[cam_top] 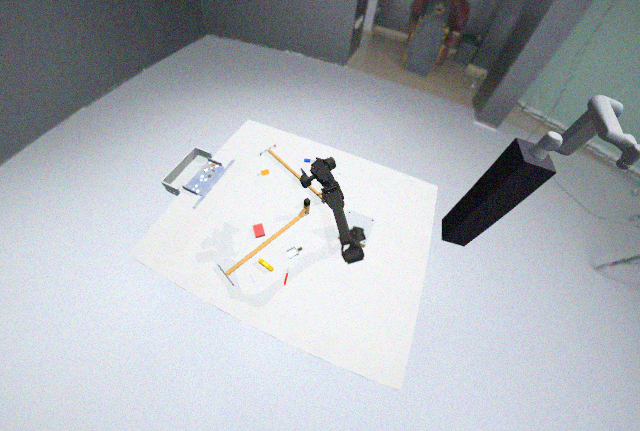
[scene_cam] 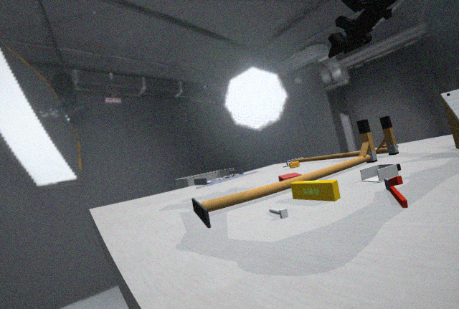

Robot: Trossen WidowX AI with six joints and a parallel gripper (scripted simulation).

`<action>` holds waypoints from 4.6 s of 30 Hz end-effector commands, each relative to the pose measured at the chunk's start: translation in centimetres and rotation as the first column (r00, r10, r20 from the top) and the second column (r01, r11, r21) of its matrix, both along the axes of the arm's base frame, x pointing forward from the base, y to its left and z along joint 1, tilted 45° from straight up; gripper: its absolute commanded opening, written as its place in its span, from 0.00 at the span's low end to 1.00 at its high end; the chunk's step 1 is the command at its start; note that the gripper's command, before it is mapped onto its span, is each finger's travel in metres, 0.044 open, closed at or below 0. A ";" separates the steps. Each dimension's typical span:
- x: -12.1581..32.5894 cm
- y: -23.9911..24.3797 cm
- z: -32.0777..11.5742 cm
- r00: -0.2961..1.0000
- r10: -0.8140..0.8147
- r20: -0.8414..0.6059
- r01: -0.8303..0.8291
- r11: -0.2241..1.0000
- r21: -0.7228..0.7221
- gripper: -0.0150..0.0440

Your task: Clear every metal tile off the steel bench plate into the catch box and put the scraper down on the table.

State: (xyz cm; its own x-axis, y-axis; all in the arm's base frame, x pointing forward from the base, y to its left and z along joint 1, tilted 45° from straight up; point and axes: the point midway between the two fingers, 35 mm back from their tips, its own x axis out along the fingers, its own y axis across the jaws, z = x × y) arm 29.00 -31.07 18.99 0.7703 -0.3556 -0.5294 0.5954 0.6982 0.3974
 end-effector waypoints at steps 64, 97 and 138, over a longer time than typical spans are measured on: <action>-12.1 -2.9 -2.7 0.995 -0.031 0.097 0.007 0.972 0.234 1.00; -1.7 -0.2 -0.3 0.999 0.054 0.001 -0.054 0.998 0.016 1.00; 10.0 8.6 6.2 0.986 0.043 0.161 -0.013 0.983 -0.181 1.00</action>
State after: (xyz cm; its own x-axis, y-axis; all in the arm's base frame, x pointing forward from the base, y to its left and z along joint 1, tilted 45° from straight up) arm 38.29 -23.39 24.40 0.8459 -0.3985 -0.3544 0.5142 0.7857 0.3439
